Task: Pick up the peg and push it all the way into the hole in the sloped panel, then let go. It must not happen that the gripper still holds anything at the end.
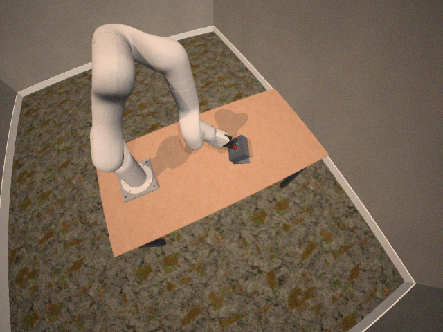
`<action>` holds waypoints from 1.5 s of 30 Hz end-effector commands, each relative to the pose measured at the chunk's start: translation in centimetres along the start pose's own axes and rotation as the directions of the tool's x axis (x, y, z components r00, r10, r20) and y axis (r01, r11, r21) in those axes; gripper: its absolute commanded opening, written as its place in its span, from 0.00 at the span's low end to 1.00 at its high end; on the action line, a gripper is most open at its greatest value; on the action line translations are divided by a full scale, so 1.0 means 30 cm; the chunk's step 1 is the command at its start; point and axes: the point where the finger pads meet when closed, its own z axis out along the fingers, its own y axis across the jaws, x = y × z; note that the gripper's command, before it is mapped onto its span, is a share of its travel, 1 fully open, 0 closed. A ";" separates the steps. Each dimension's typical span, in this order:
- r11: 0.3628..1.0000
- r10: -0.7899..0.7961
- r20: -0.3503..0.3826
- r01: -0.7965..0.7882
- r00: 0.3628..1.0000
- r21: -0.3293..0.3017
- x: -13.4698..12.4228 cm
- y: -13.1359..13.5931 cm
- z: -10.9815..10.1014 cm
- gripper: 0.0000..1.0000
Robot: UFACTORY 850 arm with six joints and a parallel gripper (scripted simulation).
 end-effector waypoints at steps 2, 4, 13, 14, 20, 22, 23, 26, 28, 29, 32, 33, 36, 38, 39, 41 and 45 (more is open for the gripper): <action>1.000 0.000 0.000 0.000 1.000 -0.002 0.000 0.003 0.000 0.08; 1.000 0.000 0.000 0.000 1.000 -0.002 0.000 0.003 0.000 0.15; 1.000 0.000 0.000 0.000 1.000 -0.002 0.000 0.003 0.000 0.76; 1.000 0.000 0.000 0.000 1.000 -0.002 0.000 0.003 0.000 0.83; 1.000 0.000 0.000 0.000 1.000 -0.002 0.000 0.003 0.000 1.00; 1.000 0.000 0.000 0.000 1.000 -0.002 0.000 0.003 0.000 1.00; 1.000 0.000 0.000 0.000 1.000 -0.002 0.000 0.003 0.000 1.00; 1.000 0.000 0.000 0.000 1.000 -0.002 0.001 0.004 -0.006 1.00; 1.000 0.000 0.000 0.000 1.000 -0.002 0.001 0.006 -0.018 1.00; 1.000 0.000 0.001 0.000 1.000 -0.002 0.001 0.007 -0.027 1.00; 1.000 0.000 0.001 0.000 1.000 -0.002 0.002 0.010 -0.058 1.00; 1.000 -0.001 0.002 0.001 1.000 -0.002 0.003 0.011 -0.069 1.00; 1.000 -0.001 0.002 0.001 1.000 -0.003 0.003 0.013 -0.101 1.00; 1.000 -0.001 0.002 0.001 1.000 -0.003 0.004 0.013 -0.112 1.00; 1.000 -0.001 0.002 0.001 1.000 -0.003 0.004 0.013 -0.112 1.00; 1.000 -0.001 0.002 0.001 1.000 -0.003 0.004 0.014 -0.134 1.00; 1.000 -0.001 0.002 0.001 1.000 -0.003 0.004 0.014 -0.177 1.00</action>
